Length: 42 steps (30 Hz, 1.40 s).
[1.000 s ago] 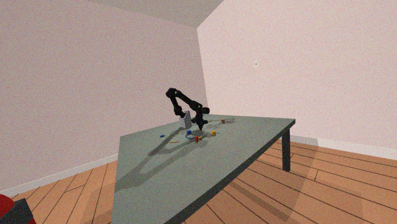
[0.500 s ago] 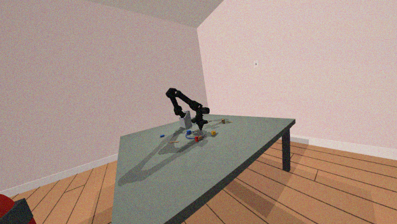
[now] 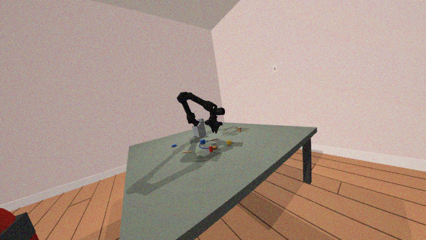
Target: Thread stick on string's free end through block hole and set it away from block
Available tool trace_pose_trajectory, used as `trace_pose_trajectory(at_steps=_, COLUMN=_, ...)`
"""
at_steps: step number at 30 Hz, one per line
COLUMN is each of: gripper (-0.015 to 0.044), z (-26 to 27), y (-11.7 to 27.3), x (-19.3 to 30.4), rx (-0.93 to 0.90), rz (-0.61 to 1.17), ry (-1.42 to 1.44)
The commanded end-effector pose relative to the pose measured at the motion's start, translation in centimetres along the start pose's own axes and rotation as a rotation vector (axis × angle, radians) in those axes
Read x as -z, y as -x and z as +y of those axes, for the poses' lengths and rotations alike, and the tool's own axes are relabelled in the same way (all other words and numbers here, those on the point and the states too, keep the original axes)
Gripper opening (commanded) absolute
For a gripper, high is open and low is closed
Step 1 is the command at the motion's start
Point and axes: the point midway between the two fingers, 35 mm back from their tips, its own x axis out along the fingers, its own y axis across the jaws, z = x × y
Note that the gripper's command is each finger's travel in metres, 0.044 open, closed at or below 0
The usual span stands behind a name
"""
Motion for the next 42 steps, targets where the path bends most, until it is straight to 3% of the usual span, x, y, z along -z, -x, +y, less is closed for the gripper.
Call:
trace_pose_trajectory(at_steps=1, gripper=0.0210, z=0.0, y=2.2, x=-0.4, rx=-0.002, rz=0.004, ry=-0.013)
trace_pose_trajectory(at_steps=4, gripper=0.0210, z=0.0, y=2.2, x=-0.4, rx=-0.002, rz=0.004, ry=-0.013)
trace_pose_trajectory(at_steps=10, gripper=0.0368, z=0.2, y=1.7, x=-0.3, rx=-0.011, rz=0.003, ry=-0.009)
trace_pose_trajectory(at_steps=13, gripper=0.0440, z=0.3, y=3.7, x=-0.4, rx=-0.010, rz=0.004, ry=-0.010)
trace_pose_trajectory(at_steps=42, gripper=0.0440, z=0.2, y=4.2, x=-0.4, rx=-0.012, rz=0.000, ry=-0.002)
